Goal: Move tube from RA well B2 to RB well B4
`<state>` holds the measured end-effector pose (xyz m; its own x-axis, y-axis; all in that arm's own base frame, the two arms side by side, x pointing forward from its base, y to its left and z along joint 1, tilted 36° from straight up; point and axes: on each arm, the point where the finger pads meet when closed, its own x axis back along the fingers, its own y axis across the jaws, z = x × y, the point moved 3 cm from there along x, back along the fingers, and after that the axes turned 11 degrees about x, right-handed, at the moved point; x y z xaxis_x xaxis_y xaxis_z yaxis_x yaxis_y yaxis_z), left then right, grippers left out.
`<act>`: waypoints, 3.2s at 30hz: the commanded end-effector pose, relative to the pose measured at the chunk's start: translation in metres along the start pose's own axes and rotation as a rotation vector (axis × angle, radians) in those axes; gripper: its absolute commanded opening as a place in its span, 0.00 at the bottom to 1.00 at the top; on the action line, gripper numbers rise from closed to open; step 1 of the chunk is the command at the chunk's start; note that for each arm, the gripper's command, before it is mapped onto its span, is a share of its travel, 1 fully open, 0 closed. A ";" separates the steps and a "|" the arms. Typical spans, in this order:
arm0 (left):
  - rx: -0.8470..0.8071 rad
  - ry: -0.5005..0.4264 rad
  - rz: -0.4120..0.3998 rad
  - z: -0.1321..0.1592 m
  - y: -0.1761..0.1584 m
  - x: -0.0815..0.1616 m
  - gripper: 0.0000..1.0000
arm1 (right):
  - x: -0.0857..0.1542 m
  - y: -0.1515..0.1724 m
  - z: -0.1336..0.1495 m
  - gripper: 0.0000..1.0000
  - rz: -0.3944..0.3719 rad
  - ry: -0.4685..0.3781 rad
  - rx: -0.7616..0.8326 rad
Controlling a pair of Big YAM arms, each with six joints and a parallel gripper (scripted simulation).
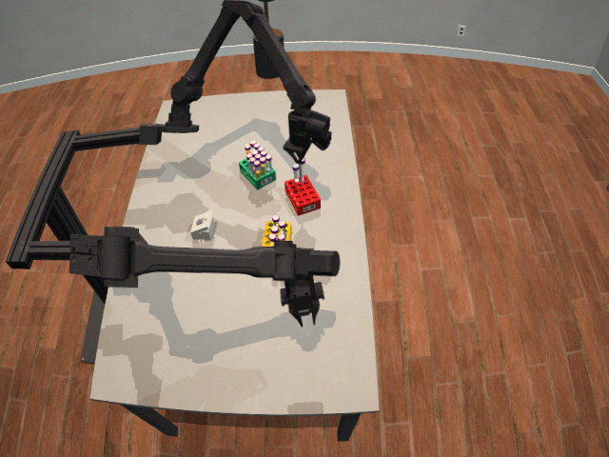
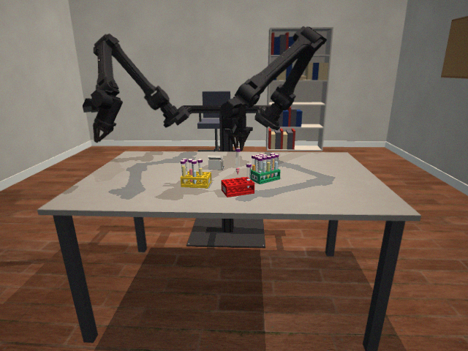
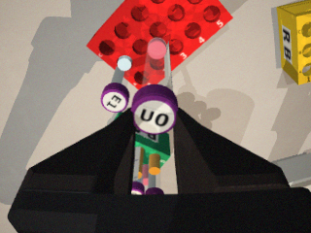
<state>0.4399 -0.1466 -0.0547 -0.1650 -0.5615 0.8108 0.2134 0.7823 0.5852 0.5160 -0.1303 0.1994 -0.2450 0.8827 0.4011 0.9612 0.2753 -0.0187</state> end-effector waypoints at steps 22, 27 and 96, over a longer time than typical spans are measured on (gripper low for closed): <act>-0.008 -0.005 0.000 0.007 -0.019 -0.008 0.00 | 0.005 0.007 -0.011 0.30 -0.014 -0.009 -0.024; -0.008 -0.005 0.000 0.010 -0.021 -0.008 0.00 | 0.005 0.007 -0.011 0.30 -0.014 -0.009 -0.024; 0.285 -0.014 0.011 0.094 -0.031 0.001 0.00 | 0.005 0.007 -0.011 0.30 -0.014 -0.009 -0.024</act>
<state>0.3402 -0.1492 -0.0819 -0.1555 -0.5662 0.8094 -0.0140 0.8206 0.5713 0.5160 -0.1303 0.1994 -0.2450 0.8827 0.4011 0.9612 0.2753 -0.0187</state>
